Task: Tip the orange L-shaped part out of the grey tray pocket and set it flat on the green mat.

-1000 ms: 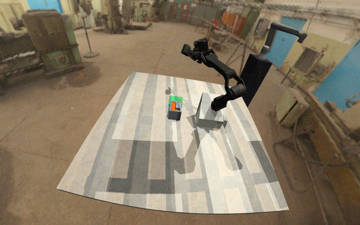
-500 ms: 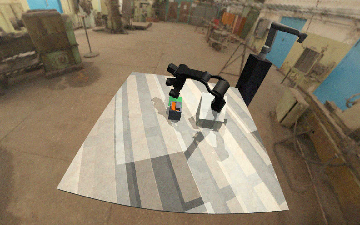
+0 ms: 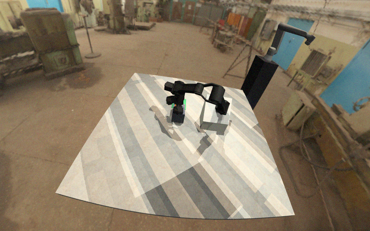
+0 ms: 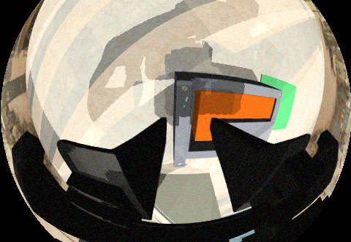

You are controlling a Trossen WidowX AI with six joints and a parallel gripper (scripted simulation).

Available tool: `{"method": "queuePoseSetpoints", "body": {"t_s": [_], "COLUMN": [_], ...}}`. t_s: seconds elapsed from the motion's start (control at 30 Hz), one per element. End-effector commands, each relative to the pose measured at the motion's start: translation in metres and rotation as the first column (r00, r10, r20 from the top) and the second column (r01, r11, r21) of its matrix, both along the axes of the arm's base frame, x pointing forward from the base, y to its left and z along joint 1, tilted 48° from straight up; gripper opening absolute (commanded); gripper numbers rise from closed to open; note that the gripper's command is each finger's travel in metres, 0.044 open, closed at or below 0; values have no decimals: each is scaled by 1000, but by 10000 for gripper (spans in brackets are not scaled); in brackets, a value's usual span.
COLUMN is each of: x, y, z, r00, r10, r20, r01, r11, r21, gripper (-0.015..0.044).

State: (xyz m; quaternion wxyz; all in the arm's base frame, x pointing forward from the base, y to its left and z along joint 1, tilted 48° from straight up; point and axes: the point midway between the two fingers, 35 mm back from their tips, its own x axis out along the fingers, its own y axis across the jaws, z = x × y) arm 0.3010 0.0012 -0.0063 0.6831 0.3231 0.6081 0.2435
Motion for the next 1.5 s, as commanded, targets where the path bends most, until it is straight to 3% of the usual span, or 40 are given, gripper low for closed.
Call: {"method": "queuePoseSetpoints", "body": {"t_s": [0.0,1.47], "x": [-4,2], "y": [16,41], "z": [-12,-31], "r00": [1000,1000], "r10": [1,3], "r20": [-18,-11], "r01": [-1,-3], "r11": [1000,1000], "r21": [13,15], "gripper": [180,180]}}
